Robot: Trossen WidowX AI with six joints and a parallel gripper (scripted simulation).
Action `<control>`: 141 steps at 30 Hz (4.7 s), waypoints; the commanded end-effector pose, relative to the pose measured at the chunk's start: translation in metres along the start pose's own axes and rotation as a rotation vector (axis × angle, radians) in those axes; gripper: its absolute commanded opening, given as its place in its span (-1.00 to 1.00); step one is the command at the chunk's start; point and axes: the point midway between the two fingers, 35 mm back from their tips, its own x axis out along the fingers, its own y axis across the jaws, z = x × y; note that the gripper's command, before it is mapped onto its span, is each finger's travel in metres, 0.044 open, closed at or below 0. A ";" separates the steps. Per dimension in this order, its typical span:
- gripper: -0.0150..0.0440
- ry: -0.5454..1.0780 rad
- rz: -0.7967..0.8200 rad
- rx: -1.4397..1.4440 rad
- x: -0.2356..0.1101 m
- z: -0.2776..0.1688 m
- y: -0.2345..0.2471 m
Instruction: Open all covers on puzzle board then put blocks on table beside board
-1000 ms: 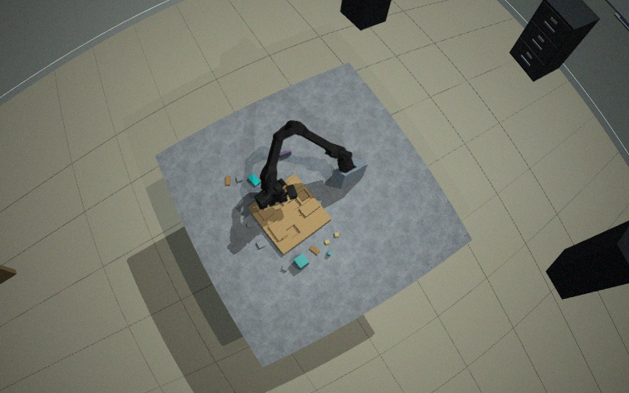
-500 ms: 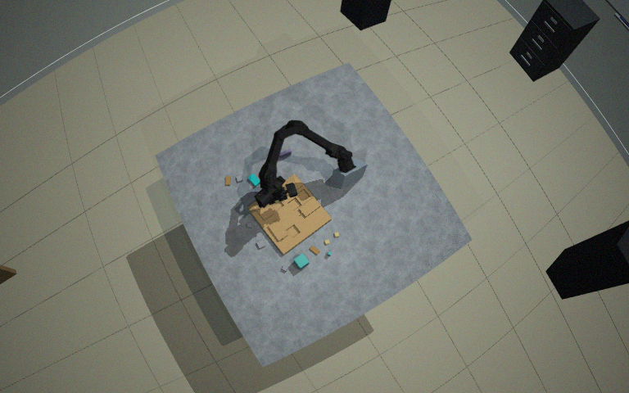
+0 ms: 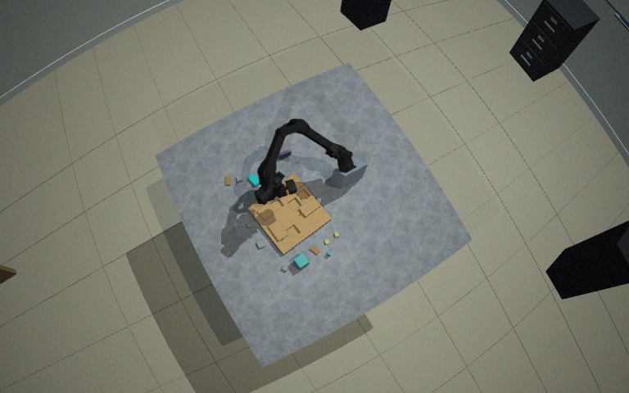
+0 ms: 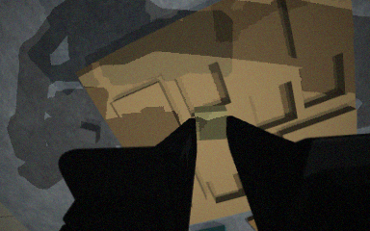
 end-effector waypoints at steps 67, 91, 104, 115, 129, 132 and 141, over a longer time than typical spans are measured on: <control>-0.22 -0.002 -0.010 -0.002 0.018 0.184 -0.081; -0.22 0.001 -0.011 0.000 0.058 0.183 -0.079; -0.22 -0.003 -0.009 -0.001 0.079 0.184 -0.081; -0.22 -0.010 -0.007 -0.002 0.096 0.187 -0.083; 0.05 -0.019 -0.004 0.005 0.102 0.190 -0.083; 0.31 -0.019 -0.004 0.005 0.102 0.190 -0.083; 1.00 -0.017 -0.004 0.004 0.098 0.189 -0.082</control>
